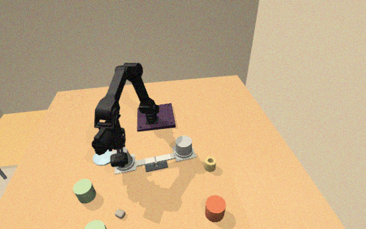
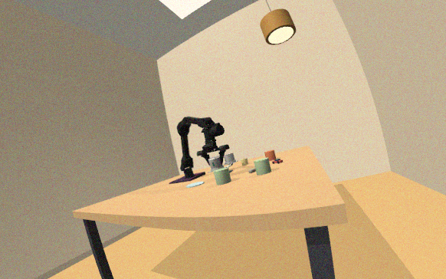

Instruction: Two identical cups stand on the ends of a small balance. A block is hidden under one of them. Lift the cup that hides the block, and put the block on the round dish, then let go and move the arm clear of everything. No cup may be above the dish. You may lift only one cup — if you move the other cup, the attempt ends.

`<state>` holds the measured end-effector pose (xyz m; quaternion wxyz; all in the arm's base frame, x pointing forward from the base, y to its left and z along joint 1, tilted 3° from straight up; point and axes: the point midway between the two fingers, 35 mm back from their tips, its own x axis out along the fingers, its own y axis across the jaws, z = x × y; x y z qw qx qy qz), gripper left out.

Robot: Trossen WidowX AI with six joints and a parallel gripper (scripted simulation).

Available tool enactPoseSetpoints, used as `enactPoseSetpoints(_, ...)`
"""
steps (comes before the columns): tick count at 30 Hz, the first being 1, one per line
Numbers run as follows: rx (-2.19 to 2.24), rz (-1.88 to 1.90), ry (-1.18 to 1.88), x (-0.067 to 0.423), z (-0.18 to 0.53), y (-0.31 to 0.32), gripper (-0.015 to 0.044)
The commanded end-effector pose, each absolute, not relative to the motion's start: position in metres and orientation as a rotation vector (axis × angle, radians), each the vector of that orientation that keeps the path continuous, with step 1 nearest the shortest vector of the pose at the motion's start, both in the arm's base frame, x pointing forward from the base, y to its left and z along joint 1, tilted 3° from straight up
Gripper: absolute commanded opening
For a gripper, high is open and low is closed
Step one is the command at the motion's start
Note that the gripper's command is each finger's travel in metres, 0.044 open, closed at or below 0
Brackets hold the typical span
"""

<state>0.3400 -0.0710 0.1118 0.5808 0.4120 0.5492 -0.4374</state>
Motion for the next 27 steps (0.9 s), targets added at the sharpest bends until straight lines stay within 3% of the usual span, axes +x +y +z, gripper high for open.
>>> enactPoseSetpoints(1,0.968,-1.017,1.26,0.345,0.122,-0.072,0.0)
enactPoseSetpoints(27,0.968,-1.017,1.26,0.345,0.157,-0.07,0.0)
